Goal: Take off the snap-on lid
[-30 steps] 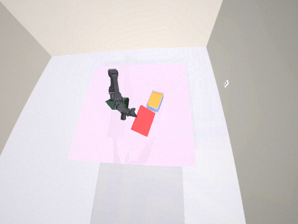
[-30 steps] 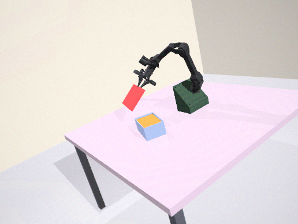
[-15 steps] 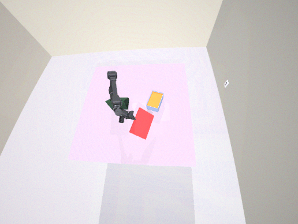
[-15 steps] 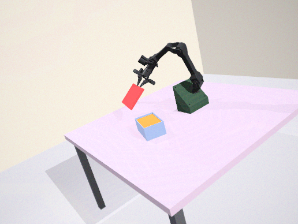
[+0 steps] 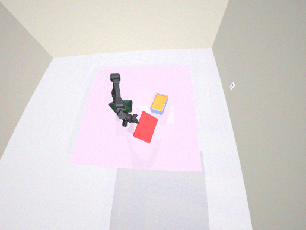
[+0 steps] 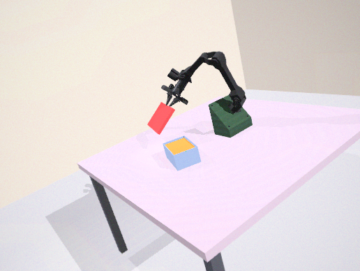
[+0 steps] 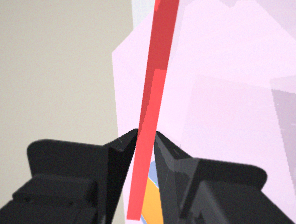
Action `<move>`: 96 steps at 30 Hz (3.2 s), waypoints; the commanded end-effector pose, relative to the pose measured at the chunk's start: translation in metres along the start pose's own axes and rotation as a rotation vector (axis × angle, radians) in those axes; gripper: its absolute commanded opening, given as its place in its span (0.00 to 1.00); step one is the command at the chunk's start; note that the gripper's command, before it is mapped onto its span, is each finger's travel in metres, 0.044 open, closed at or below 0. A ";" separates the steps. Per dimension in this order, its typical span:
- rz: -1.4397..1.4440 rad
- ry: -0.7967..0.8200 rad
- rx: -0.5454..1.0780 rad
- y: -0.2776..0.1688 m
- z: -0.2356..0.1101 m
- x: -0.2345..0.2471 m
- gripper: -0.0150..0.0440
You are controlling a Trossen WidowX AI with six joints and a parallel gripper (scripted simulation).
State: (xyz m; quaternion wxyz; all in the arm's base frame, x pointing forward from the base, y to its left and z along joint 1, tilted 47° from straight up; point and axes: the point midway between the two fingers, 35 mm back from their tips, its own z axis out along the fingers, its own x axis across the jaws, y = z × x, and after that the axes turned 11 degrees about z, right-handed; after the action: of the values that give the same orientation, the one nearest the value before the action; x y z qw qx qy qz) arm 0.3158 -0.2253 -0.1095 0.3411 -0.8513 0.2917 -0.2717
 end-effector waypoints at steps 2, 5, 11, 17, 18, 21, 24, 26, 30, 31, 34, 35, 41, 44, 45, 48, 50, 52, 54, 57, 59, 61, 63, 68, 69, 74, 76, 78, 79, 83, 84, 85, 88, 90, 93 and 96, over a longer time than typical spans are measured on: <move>-0.002 0.007 0.006 0.000 0.003 -0.002 0.25; -0.002 0.007 0.006 0.000 0.004 -0.004 0.25; -0.002 0.007 0.006 0.001 0.008 -0.008 0.25; -0.002 0.007 0.006 0.001 0.011 -0.011 0.25; -0.002 0.007 0.006 0.001 0.011 -0.012 0.25; -0.002 0.008 0.006 0.002 0.013 -0.014 0.25; -0.002 0.008 0.006 0.002 0.014 -0.016 0.25; -0.002 0.008 0.007 0.002 0.015 -0.017 0.25; -0.002 0.008 0.007 0.003 0.018 -0.019 0.25; -0.002 0.008 0.007 0.003 0.018 -0.020 0.25; -0.002 0.008 0.007 0.003 0.020 -0.022 0.25; -0.002 0.008 0.007 0.003 0.020 -0.022 0.25; -0.001 0.008 0.007 0.004 0.023 -0.026 0.25; -0.001 0.008 0.007 0.004 0.025 -0.028 0.25; -0.001 0.008 0.007 0.004 0.025 -0.028 0.25; -0.001 0.008 0.007 0.005 0.027 -0.030 0.25; -0.001 0.008 0.007 0.005 0.028 -0.031 0.25; -0.001 0.008 0.007 0.005 0.029 -0.032 0.25; -0.001 0.008 0.007 0.005 0.030 -0.034 0.25; -0.001 0.008 0.007 0.006 0.032 -0.035 0.25; -0.001 0.008 0.007 0.006 0.033 -0.037 0.25; -0.001 0.008 0.007 0.006 0.034 -0.038 0.25; -0.001 0.008 0.007 0.006 0.035 -0.039 0.25; -0.001 0.008 0.008 0.007 0.037 -0.042 0.25; -0.001 0.008 0.008 0.007 0.038 -0.043 0.25; -0.001 0.008 0.008 0.007 0.041 -0.046 0.25; -0.001 0.008 0.008 0.008 0.042 -0.047 0.25; -0.001 0.008 0.008 0.008 0.043 -0.048 0.25; -0.001 0.008 0.008 0.008 0.043 -0.049 0.25; -0.001 0.008 0.008 0.008 0.045 -0.051 0.25; -0.001 0.008 0.008 0.009 0.046 -0.052 0.25; -0.001 0.008 0.008 0.009 0.046 -0.052 0.25; -0.001 0.008 0.008 0.009 0.048 -0.054 0.25; -0.001 0.008 0.008 0.009 0.049 -0.055 0.25; -0.001 0.008 0.008 0.009 0.051 -0.057 0.25; -0.001 0.008 0.008 0.010 0.052 -0.059 0.25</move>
State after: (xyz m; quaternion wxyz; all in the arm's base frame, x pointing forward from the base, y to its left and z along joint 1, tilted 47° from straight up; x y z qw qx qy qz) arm 0.3067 -0.1691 -0.1631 0.3454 -0.8489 0.2907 -0.2748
